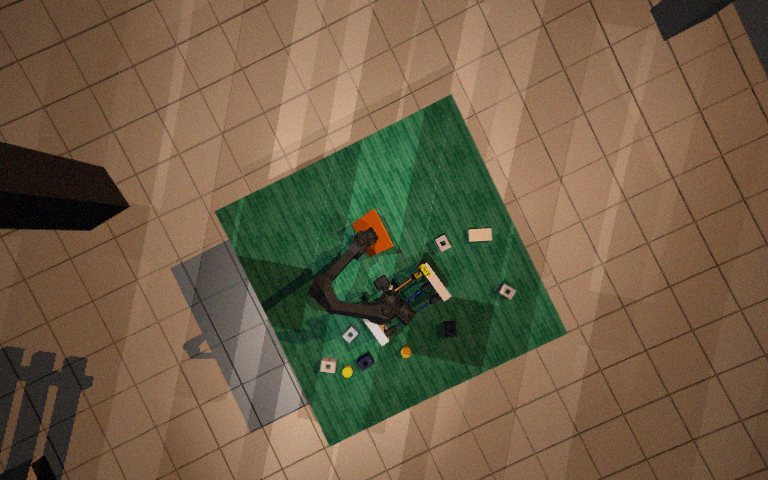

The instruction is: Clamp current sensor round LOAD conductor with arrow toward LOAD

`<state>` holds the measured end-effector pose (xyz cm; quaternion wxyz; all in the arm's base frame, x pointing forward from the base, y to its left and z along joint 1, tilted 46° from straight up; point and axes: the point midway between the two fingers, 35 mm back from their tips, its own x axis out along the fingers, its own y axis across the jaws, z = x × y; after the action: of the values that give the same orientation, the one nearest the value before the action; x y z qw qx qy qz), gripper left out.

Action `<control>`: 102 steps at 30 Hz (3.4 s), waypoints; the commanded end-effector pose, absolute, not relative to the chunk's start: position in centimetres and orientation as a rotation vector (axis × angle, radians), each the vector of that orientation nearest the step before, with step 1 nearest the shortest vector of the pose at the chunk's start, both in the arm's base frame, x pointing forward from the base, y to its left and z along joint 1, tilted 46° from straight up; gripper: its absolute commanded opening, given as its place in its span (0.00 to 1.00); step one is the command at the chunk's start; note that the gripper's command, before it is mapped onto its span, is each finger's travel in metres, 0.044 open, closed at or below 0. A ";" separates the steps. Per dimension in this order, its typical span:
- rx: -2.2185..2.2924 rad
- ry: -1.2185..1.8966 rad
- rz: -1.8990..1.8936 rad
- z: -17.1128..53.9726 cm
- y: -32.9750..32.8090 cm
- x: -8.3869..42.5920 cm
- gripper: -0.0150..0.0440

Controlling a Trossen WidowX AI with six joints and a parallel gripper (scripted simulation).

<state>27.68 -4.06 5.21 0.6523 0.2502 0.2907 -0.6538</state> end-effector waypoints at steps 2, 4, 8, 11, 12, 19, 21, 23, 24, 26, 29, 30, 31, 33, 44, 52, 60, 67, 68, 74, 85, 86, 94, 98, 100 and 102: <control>0.570 0.658 -1.484 5.2 -4.0 27.7 0.56; 0.570 0.658 -1.484 5.2 -4.0 27.7 0.47; 0.570 0.658 -1.484 5.2 -4.0 27.7 0.30; 0.570 0.658 -1.484 5.2 -4.0 27.7 0.25; 0.570 0.658 -1.484 5.2 -4.0 27.7 0.25; 0.570 0.658 -1.484 5.2 -4.0 27.7 0.25; 0.570 0.658 -1.484 5.2 -4.0 27.7 0.25; 0.570 0.658 -1.484 5.2 -4.0 27.7 0.25; 0.570 0.658 -1.484 5.2 -4.0 27.7 0.25; 0.570 0.658 -1.484 5.2 -4.0 27.7 0.25; 0.570 0.658 -1.484 5.2 -4.0 27.7 0.25; 0.570 0.658 -1.484 5.2 -4.0 27.7 0.25; 0.570 0.658 -1.484 5.2 -4.0 27.7 0.25; 0.570 0.658 -1.484 5.2 -4.0 27.7 0.25; 0.570 0.658 -1.484 5.2 -4.0 27.7 0.25; 0.570 0.658 -1.484 5.2 -4.0 27.7 0.25; 0.572 0.654 -1.467 5.3 -4.0 27.7 0.25; 0.596 0.615 -1.360 5.9 -3.4 27.8 0.25; 0.600 0.608 -1.343 5.9 -3.3 27.8 0.25; 0.612 0.584 -1.285 6.3 -2.9 27.8 0.25; 0.609 0.594 -1.305 6.1 -3.0 27.7 0.25; 0.609 0.594 -1.305 6.1 -3.0 27.7 0.25; 0.609 0.594 -1.305 6.1 -3.0 27.7 0.61; 0.609 0.594 -1.305 6.1 -3.0 27.7 0.79; 0.609 0.594 -1.305 6.1 -3.0 27.7 0.88; 0.608 0.597 -1.310 6.1 -3.0 27.7 0.97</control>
<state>27.70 -3.03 6.06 0.7125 0.2727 0.2689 -0.5880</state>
